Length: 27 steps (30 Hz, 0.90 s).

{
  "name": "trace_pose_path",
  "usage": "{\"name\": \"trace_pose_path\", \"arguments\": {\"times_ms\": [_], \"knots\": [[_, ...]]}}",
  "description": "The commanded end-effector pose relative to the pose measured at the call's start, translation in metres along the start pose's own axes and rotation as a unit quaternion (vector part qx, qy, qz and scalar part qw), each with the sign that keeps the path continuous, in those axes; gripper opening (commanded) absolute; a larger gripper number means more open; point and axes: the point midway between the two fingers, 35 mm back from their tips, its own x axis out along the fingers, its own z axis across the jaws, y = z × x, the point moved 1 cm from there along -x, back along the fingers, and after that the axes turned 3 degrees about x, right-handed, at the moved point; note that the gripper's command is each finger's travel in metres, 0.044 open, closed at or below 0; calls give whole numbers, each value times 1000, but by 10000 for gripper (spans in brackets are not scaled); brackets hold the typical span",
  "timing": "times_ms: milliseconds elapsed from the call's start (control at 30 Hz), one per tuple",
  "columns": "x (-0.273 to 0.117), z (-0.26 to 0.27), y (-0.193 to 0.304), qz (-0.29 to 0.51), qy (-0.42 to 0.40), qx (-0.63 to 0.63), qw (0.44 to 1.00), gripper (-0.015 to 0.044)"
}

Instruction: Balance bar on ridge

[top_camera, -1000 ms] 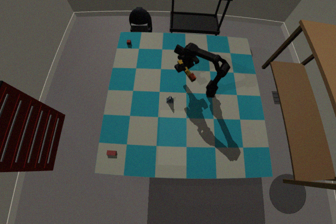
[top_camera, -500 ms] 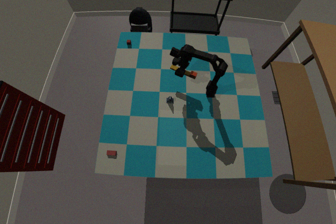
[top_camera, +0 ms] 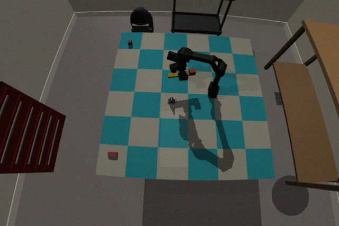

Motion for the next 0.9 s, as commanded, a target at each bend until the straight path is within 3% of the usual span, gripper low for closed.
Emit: {"name": "trace_pose_path", "arguments": {"times_ms": [0, 433, 867], "knots": [[-4, 6, -10, -5, 2, -80, 997, 0], [-5, 30, -35, -5, 2, -333, 943, 0], [-5, 61, -58, -6, 3, -564, 825, 0]]}}
